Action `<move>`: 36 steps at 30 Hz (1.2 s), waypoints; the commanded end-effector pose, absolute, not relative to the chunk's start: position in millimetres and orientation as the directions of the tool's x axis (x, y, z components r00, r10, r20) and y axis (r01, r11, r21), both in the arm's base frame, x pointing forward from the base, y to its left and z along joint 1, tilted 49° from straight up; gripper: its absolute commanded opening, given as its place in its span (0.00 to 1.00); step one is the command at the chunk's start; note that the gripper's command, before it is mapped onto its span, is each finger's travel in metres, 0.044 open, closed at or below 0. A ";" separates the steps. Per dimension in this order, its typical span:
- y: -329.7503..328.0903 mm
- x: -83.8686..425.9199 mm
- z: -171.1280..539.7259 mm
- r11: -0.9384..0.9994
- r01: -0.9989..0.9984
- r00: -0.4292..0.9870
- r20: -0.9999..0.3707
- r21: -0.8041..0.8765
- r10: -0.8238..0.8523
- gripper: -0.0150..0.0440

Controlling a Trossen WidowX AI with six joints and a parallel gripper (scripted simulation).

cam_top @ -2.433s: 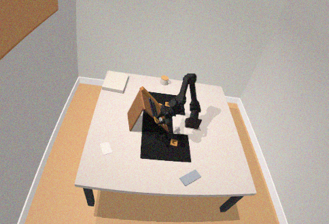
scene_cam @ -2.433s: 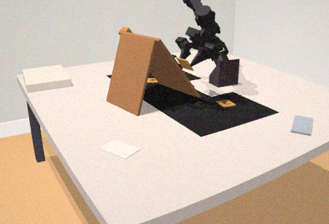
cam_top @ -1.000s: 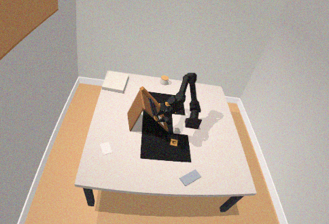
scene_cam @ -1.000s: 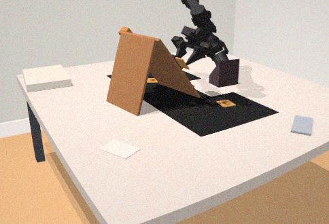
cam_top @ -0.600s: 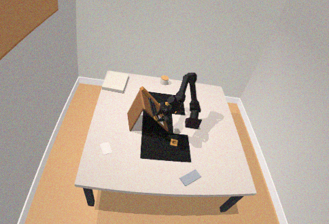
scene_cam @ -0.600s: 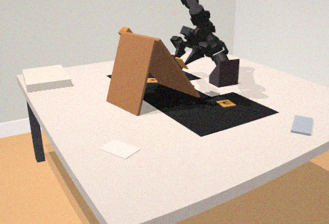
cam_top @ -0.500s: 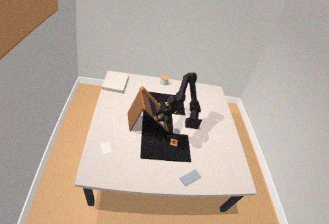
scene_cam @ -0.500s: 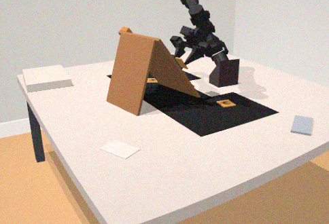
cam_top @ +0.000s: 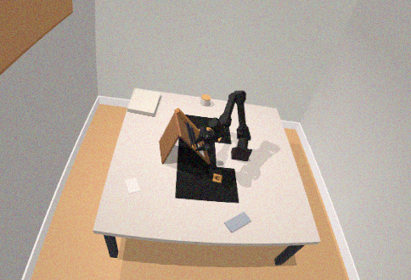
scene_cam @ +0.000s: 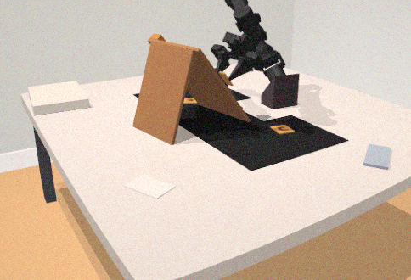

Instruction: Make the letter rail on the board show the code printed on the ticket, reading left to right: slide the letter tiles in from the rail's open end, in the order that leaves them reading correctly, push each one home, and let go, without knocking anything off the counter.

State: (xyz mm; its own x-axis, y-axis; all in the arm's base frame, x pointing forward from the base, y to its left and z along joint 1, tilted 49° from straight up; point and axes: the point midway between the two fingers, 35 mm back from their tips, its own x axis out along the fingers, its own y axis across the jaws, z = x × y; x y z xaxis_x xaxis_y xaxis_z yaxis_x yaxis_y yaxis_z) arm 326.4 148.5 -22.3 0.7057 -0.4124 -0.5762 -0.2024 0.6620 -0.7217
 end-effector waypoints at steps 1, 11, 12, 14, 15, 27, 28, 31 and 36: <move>148.2 327.5 -18.6 0.666 -0.203 0.709 -0.577 -0.717 -0.406 0.25; 144.9 328.6 -15.0 0.666 -0.203 0.709 -0.577 -0.718 -0.406 0.25; 144.6 328.7 -14.7 0.666 -0.203 0.709 -0.577 -0.718 -0.406 0.25; 143.9 328.9 -13.9 0.666 -0.203 0.709 -0.577 -0.718 -0.406 0.25; 143.6 329.0 -13.6 0.666 -0.203 0.709 -0.577 -0.718 -0.406 0.25; 140.0 329.4 -12.3 0.666 -0.203 0.709 -0.577 -0.718 -0.406 0.25; 139.5 329.5 -11.9 0.666 -0.203 0.709 -0.577 -0.718 -0.406 0.25; 137.9 329.8 -10.6 0.666 -0.203 0.709 -0.577 -0.718 -0.406 0.25; 135.8 330.5 -8.2 0.666 -0.203 0.709 -0.577 -0.718 -0.406 0.25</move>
State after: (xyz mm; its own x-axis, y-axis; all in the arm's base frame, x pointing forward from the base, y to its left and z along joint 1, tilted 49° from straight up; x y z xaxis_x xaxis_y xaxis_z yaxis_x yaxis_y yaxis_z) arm 329.7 136.5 -11.7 0.7058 -0.4123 -0.5760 -0.2023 0.6619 -0.7218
